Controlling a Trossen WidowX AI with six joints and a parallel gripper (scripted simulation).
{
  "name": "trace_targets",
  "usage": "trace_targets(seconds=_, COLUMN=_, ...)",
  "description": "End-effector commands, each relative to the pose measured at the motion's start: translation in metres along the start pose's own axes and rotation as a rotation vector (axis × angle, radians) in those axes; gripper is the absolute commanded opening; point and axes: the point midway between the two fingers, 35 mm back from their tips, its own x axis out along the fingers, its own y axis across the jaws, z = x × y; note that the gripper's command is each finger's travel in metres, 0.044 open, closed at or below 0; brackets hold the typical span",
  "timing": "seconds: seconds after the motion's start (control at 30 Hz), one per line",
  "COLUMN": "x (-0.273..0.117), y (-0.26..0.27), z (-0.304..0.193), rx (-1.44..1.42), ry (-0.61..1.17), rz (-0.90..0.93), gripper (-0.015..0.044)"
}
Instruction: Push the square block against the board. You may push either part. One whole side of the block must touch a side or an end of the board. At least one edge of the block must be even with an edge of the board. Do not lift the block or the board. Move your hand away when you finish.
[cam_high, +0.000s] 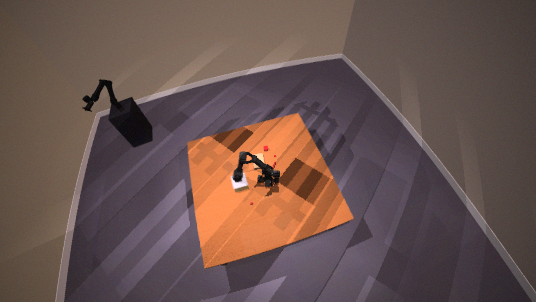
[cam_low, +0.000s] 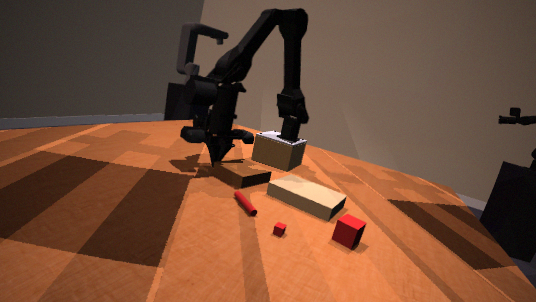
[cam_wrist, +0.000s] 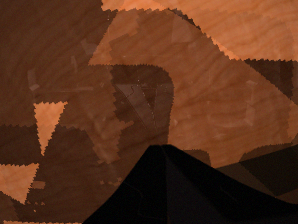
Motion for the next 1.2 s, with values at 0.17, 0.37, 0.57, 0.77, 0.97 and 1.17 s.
trace_targets(seconds=0.17, x=0.000, y=-0.001, z=-0.013, rx=-0.001, ry=0.009, rz=-0.003, gripper=0.0000)
trace_targets(seconds=0.37, x=0.000, y=-0.001, z=-0.012, rx=-0.001, ry=0.009, rz=-0.003, gripper=0.0000)
trace_targets(seconds=0.57, x=0.000, y=0.000, z=-0.003, rx=-0.001, ry=0.008, rz=-0.003, gripper=0.0000)
trace_targets(seconds=0.77, x=0.000, y=0.001, z=0.007, rx=-0.001, ry=0.007, rz=-0.003, gripper=0.0000)
trace_targets(seconds=0.97, x=0.001, y=0.001, z=0.017, rx=-0.001, ry=0.006, rz=-0.003, gripper=0.0000)
trace_targets(seconds=1.17, x=0.001, y=0.000, z=0.027, rx=-0.001, ry=0.005, rz=-0.003, gripper=0.0000)
